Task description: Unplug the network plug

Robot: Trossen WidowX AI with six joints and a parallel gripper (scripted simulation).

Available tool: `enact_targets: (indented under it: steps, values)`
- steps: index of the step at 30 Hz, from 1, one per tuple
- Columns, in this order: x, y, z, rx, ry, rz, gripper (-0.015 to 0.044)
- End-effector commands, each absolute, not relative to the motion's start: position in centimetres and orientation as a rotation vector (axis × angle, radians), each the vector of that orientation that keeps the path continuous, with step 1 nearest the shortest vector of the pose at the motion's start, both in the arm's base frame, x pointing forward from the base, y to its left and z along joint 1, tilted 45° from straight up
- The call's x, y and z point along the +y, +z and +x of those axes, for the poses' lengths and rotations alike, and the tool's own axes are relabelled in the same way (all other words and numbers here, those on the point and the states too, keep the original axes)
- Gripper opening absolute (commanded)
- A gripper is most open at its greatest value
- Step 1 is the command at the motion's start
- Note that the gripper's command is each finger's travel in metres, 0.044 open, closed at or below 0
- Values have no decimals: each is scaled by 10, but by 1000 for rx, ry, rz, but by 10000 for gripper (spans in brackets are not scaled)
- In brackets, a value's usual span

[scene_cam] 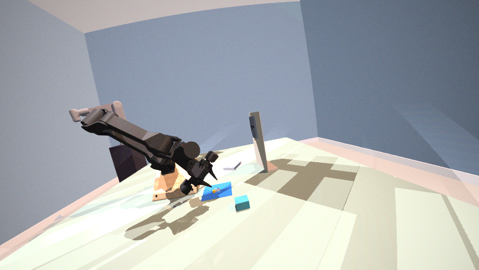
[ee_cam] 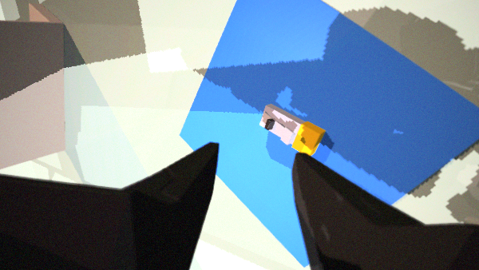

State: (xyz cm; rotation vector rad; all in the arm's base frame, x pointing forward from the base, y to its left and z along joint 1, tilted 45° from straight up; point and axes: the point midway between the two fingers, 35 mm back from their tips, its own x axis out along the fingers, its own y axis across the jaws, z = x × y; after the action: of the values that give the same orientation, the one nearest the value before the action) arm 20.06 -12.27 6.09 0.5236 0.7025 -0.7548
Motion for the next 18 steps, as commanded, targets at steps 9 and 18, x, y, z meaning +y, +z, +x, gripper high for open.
enact_targets:
  steps: [9, 18]
  values:
    - [-118, 68, 199, 697, -759, 527, 156]
    - [-112, 73, 200, 701, -759, 531, 156]
